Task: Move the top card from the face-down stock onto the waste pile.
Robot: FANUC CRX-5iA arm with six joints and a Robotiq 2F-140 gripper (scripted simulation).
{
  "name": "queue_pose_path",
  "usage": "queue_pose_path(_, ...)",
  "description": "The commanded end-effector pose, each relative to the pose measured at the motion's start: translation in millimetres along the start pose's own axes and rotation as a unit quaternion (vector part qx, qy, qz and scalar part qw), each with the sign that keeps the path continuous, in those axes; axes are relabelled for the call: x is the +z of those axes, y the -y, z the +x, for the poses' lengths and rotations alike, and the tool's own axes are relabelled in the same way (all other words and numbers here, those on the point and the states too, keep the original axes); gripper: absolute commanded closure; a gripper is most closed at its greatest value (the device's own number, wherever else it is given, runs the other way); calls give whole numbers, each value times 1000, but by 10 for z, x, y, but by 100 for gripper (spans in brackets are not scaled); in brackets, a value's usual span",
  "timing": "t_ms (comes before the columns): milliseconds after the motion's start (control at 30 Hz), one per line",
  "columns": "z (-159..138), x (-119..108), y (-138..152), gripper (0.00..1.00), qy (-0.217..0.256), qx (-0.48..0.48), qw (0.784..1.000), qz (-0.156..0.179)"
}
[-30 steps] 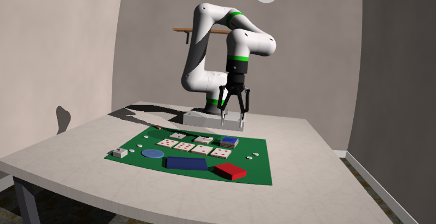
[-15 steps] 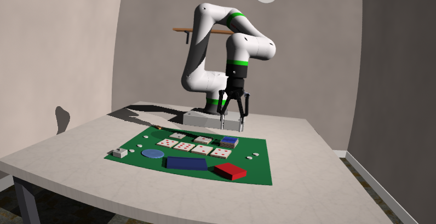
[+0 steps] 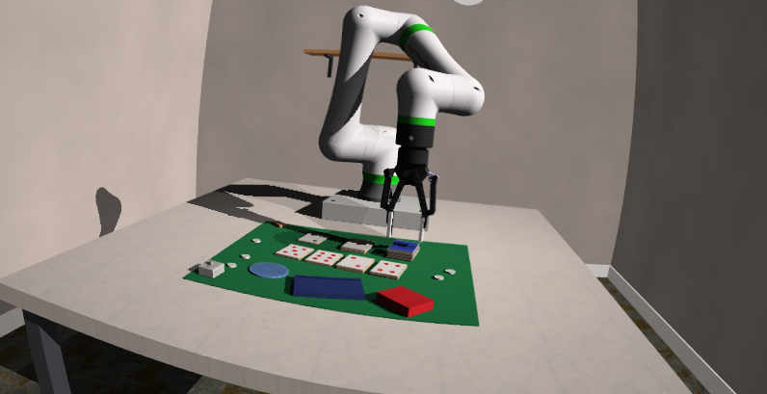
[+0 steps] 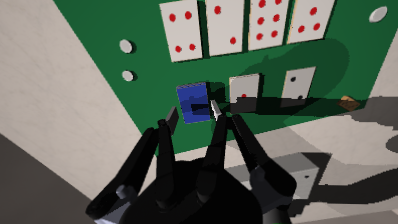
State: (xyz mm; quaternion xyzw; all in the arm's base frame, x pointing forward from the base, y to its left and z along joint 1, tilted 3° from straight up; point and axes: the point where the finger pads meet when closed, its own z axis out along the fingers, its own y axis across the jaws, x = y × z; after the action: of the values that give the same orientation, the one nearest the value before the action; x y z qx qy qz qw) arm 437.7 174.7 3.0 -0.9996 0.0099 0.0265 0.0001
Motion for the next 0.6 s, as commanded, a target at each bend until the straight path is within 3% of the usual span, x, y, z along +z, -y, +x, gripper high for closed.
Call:
queue_pose_path(0, 3, 35, 1, 50, 0, 0, 1000, 0)
queue_pose_path(567, 4, 66, 0, 50, 0, 0, 1000, 0)
